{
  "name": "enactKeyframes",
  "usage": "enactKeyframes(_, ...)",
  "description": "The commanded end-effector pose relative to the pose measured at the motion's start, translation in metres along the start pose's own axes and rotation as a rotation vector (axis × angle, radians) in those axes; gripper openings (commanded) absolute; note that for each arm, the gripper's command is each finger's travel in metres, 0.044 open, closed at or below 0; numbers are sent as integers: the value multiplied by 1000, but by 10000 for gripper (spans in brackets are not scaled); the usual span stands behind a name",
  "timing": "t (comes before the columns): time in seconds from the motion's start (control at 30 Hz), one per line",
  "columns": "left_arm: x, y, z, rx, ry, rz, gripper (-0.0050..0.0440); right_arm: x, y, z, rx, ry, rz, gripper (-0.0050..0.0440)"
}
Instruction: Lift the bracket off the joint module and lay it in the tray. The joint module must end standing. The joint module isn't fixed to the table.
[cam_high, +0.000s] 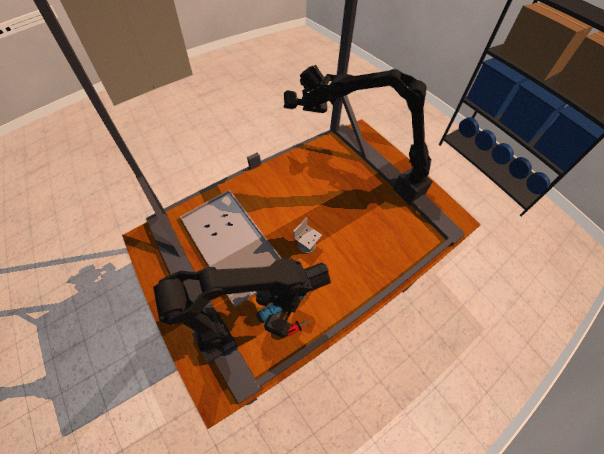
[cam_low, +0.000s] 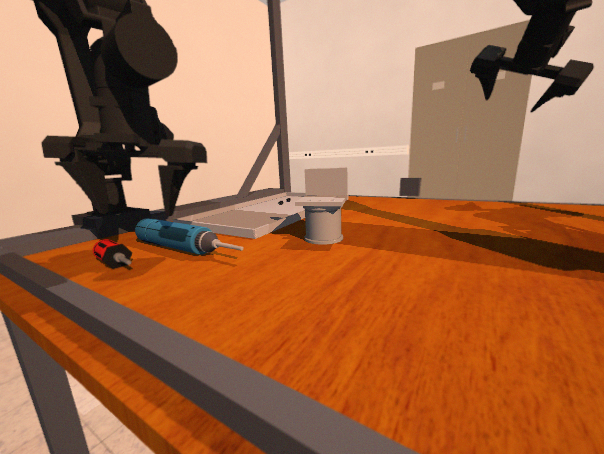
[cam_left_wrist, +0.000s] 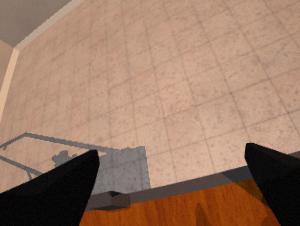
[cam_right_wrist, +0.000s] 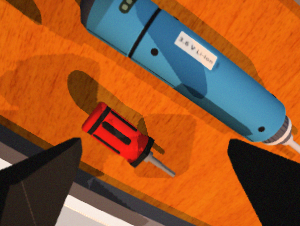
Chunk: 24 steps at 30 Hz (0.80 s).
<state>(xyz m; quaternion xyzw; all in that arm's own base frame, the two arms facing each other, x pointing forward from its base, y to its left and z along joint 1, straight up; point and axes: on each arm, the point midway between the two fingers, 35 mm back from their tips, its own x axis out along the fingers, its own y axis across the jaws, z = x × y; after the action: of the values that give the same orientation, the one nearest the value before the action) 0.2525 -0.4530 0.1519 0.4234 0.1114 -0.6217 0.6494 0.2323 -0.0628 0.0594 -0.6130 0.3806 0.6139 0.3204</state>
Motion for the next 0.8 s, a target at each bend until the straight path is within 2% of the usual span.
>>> enactKeyframes(0.0,-10,7,10,7,-24,24,440,-4,-2,-2,2,13,-14,440)
enactKeyframes(0.6,-10,7,10,7,-24,24,440,-4,-2,-2,2,13,-14,440)
enactKeyframes(0.77,-38,25,-5,-73,2,77,440,-10,-15,-5,89,19,-36,440)
